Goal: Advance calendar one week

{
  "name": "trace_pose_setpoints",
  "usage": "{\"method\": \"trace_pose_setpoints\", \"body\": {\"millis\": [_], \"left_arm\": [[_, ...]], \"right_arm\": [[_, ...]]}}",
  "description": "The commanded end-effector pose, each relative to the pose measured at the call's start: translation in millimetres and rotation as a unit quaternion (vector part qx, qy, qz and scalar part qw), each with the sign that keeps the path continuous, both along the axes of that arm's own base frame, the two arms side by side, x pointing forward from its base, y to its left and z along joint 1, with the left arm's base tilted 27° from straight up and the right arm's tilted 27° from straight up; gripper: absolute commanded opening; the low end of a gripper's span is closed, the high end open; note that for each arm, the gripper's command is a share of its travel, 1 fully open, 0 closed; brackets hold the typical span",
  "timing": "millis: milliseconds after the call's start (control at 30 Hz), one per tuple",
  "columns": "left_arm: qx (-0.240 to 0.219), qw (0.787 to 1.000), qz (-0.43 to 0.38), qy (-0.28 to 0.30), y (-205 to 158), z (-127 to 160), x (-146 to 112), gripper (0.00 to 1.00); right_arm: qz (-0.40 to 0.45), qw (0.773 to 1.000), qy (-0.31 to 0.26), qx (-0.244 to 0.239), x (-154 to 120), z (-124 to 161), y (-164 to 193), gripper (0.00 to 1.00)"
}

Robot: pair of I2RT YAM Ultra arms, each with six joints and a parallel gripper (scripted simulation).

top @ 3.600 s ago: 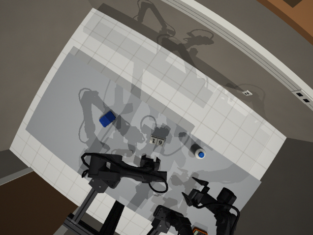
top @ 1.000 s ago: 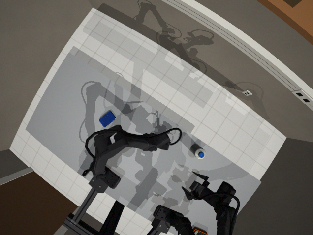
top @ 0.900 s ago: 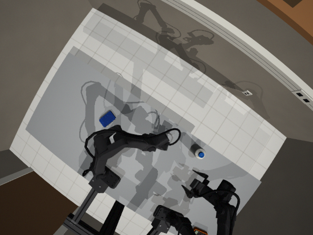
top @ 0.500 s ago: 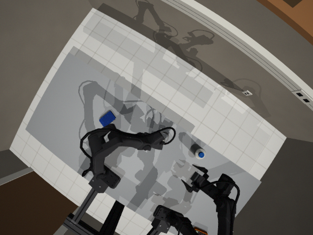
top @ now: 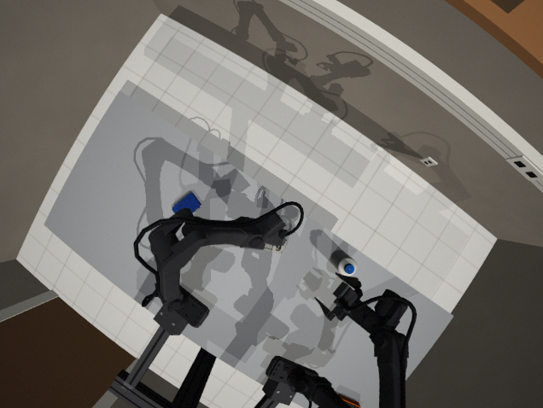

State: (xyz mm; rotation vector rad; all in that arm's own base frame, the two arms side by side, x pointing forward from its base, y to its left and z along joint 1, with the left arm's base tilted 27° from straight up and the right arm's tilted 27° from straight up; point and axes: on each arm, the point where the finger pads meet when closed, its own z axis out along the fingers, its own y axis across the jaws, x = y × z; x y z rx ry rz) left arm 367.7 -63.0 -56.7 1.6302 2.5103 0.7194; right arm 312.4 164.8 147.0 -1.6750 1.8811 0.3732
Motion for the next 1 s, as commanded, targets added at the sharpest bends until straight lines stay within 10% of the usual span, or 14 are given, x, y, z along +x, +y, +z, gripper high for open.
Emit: {"method": "trace_pose_setpoints", "body": {"millis": [0,967], "left_arm": [[-0.007,1.0,0.026,0.012,-2.1,2.8,9.2,0.4],[-0.018,0.999,0.034,-0.005,32.7,-4.9,95.2,0.4]], "right_arm": [[-0.005,0.999,-0.018,0.033,16.6,14.8,19.9,1.0],[-0.055,0.997,-0.019,0.044,54.9,7.5,33.9,1.0]]}}
